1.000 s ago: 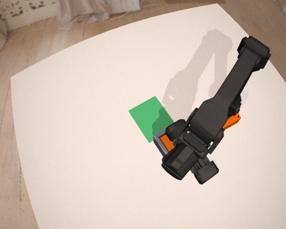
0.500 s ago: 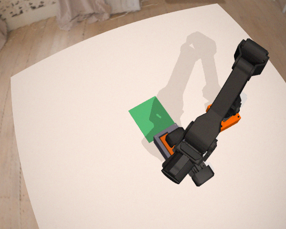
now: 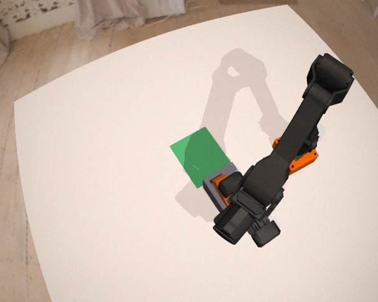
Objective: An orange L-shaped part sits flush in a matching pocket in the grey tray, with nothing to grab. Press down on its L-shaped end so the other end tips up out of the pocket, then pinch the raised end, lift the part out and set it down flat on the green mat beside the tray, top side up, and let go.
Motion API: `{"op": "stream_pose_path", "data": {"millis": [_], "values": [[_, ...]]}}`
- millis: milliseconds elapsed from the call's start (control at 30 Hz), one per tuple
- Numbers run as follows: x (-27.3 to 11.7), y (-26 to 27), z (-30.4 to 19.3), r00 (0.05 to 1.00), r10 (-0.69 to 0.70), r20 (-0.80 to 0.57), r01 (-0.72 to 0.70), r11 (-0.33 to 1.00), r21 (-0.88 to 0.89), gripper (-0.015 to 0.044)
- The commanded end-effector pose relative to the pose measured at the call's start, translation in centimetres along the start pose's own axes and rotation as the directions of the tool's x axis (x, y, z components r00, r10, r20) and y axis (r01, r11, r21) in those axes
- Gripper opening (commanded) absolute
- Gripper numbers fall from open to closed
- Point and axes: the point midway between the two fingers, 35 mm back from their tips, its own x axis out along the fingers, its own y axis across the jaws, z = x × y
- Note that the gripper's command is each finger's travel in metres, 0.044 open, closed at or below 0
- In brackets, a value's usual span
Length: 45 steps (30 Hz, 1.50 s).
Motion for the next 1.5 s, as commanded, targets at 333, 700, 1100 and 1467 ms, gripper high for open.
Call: {"op": "stream_pose_path", "data": {"millis": [333,700,1100,1467], "values": [[1.1,-0.2,-0.2,1.000,-0.007,-0.007,0.007,1.000,0.005,0.0180],[0.9,0.0,-0.1,1.000,0.000,-0.001,0.000,1.000,-0.001,0.0180],[-0.3,1.1,-0.2,1.000,-0.006,-0.007,0.006,1.000,0.005,0.0180],[-9.7,0.0,-0.1,1.000,-0.007,-0.007,0.007,1.000,0.005,0.0180]]}}
